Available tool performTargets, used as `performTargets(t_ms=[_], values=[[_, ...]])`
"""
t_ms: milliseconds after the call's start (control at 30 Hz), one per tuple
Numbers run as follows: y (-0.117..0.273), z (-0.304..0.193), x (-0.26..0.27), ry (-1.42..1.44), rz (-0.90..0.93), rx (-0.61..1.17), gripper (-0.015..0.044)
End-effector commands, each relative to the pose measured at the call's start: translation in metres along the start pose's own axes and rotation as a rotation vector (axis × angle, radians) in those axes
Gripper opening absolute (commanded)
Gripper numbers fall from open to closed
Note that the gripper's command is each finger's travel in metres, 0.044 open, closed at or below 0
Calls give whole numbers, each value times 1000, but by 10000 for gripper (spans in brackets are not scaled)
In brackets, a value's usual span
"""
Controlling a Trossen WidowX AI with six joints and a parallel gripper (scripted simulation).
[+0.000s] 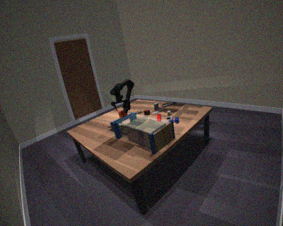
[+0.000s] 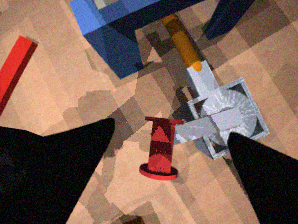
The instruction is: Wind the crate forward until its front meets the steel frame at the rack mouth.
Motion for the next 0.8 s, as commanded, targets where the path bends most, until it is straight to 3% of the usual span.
performTargets(t_ms=[0, 767], values=[[-8, -3, 1, -4, 5, 3, 440], [-42, -20, 3, -3, 7, 3, 440]])
Point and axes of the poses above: the point midway between the two fingers, 35 mm back from their tips, its own y axis back along the fingers, its own x axis across the jaws, z = x × y, the point moved 8 cm from there along y, back along the fingers, and after that the axes turned 4 degrees about y, right-handed, at the moved point
